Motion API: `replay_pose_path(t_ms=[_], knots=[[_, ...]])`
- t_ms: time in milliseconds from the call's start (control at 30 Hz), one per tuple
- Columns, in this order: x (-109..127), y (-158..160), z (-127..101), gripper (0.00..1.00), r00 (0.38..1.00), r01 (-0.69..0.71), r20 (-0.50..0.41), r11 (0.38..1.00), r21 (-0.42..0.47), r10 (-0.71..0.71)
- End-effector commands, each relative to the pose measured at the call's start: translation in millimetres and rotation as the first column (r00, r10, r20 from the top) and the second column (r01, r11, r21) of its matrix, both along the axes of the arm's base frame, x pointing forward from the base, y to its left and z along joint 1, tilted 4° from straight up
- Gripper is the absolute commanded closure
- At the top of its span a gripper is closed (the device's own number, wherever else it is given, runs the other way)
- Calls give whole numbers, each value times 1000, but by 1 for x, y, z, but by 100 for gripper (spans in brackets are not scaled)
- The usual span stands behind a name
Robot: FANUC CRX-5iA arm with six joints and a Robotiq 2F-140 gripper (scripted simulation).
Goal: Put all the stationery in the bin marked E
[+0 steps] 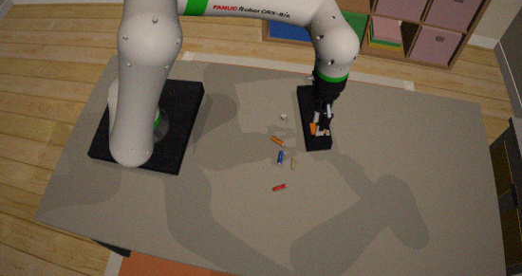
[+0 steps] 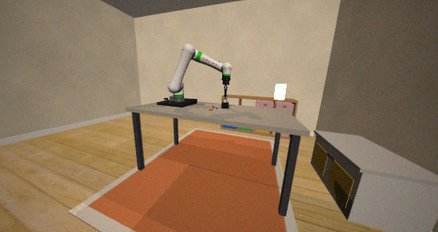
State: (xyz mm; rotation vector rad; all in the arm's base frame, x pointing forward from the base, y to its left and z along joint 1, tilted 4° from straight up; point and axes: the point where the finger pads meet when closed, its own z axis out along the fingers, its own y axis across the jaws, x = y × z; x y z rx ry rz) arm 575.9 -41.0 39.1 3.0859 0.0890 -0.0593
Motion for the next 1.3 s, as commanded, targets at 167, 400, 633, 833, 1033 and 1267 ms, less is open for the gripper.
replay_pose_path(t_ms=[167, 400, 633, 833, 1033, 1267], knots=[[-3, -2, 0, 79, 1000, 3, 0, 1000, -2, -3], [-4, -2, 0, 79, 1000, 3, 0, 1000, -2, -3], [-4, -2, 0, 79, 1000, 3, 0, 1000, -2, -3], [-4, -3, -9, 79, 1000, 3, 0, 1000, -2, -3], [-4, -3, -17, 79, 1000, 3, 0, 1000, -2, -3], [-5, -4, -31, 79, 1000, 3, 0, 1000, -2, -3]])
